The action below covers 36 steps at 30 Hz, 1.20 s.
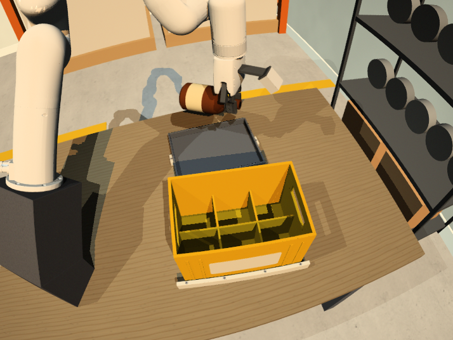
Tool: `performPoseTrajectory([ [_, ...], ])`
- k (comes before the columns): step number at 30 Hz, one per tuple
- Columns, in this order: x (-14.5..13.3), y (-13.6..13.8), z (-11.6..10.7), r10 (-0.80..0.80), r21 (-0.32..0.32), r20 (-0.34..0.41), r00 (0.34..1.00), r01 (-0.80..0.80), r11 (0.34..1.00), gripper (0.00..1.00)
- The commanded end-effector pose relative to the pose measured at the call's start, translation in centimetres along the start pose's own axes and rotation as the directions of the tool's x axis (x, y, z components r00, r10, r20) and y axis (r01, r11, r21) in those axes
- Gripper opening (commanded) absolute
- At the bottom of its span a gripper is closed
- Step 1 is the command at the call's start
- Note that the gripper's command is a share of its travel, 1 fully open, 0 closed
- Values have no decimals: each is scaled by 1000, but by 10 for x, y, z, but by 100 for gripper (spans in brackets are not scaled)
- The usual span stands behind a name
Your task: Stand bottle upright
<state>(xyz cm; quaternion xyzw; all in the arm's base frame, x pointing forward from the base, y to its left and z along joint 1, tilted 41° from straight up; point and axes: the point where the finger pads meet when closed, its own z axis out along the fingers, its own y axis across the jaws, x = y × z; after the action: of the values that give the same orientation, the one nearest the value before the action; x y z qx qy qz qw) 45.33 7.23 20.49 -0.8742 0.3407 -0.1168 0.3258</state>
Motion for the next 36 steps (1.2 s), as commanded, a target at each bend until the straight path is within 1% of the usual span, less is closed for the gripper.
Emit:
performPoseTrajectory([
  [1,1,-1,-1,-1,2,-16,1000,1,1000,0],
  [16,0,-1,-2,0,2,-111,994,1,1000,0],
  [25,0,-1,-3,0,3,-127,992,1,1000,0],
  [36,0,-1,-3,0,3,-128,992,1,1000,0],
])
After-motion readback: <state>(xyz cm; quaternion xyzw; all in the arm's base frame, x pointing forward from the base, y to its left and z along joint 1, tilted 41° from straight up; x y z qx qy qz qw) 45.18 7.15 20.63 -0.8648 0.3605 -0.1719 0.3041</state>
